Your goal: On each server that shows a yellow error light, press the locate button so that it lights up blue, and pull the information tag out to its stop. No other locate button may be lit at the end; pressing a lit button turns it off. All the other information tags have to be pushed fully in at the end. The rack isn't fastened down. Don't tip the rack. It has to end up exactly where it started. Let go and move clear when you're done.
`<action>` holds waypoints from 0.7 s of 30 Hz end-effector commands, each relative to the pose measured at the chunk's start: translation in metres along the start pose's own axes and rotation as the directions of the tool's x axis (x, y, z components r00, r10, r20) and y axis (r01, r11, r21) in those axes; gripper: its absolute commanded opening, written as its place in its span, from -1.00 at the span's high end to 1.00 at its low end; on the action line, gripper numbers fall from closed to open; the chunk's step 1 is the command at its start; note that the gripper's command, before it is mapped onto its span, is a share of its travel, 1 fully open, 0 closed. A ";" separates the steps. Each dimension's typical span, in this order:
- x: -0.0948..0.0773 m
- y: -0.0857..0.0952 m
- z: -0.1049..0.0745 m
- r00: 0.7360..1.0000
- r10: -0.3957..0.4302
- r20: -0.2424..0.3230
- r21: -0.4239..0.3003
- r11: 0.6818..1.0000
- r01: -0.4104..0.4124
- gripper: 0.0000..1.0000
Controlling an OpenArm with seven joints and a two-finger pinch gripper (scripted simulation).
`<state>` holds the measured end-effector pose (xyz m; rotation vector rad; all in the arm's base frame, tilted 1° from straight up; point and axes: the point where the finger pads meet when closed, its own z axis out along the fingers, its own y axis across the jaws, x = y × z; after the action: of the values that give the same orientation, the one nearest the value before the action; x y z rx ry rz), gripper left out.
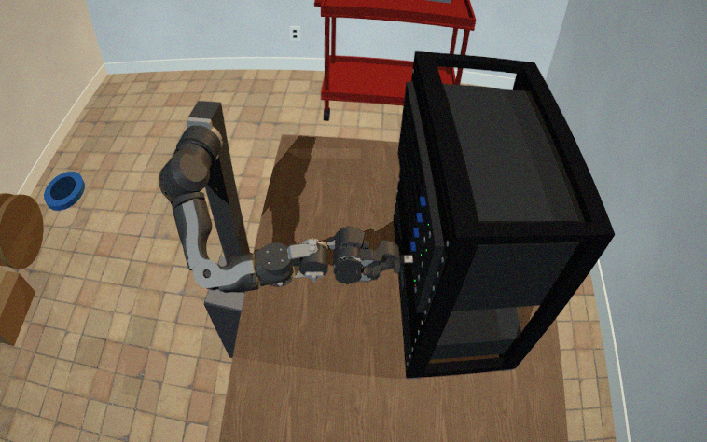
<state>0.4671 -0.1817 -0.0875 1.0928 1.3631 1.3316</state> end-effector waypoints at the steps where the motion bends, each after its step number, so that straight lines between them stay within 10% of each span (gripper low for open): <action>1: -0.001 0.002 -0.003 1.000 0.003 0.004 -0.007 1.000 -0.003 1.00; 21: 0.000 0.002 -0.020 1.000 0.005 0.003 -0.006 1.000 -0.005 1.00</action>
<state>0.4478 -0.1856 -0.0876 1.0924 1.3657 1.3308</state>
